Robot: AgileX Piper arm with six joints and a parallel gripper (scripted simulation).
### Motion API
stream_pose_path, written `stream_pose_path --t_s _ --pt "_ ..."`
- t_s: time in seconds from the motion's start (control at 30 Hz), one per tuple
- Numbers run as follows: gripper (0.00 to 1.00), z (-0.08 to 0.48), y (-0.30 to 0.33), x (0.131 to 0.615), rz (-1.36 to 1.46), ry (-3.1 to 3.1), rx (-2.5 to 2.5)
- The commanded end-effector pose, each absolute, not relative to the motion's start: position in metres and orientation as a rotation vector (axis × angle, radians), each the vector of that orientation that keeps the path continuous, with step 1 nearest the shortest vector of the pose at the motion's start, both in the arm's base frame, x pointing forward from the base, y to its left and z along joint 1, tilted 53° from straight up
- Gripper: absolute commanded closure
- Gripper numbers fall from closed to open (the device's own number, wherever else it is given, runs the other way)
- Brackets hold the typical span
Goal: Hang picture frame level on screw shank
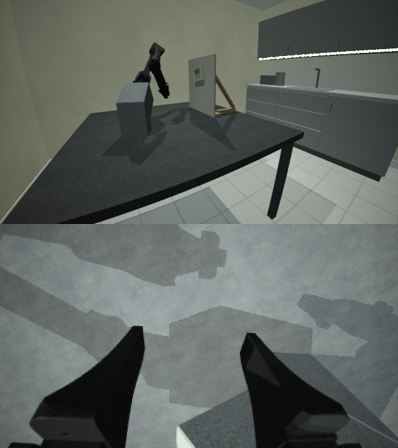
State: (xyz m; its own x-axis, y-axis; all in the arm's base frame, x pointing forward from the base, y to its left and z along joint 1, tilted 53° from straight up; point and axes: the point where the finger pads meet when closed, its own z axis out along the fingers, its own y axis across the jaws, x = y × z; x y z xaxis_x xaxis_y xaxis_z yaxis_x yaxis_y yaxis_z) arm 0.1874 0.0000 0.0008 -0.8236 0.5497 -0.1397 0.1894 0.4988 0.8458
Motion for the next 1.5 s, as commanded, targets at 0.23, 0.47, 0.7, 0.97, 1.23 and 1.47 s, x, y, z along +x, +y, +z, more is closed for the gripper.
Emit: stream_pose_path --t_s 0.23,0.47,0.7,0.97,1.23,1.47 --pt "0.00 -0.002 -0.001 0.185 1.238 2.384 0.599" --pt "0.00 -0.007 -0.001 0.182 1.212 2.428 0.580" --pt "0.00 -0.018 -0.005 0.173 1.137 2.533 0.530" --pt "0.00 -0.030 -0.013 0.163 1.022 2.657 0.464" --pt "0.00 -0.048 -0.038 0.151 0.762 2.835 0.337" --pt "0.00 -0.056 -0.075 0.151 0.427 2.943 0.194"
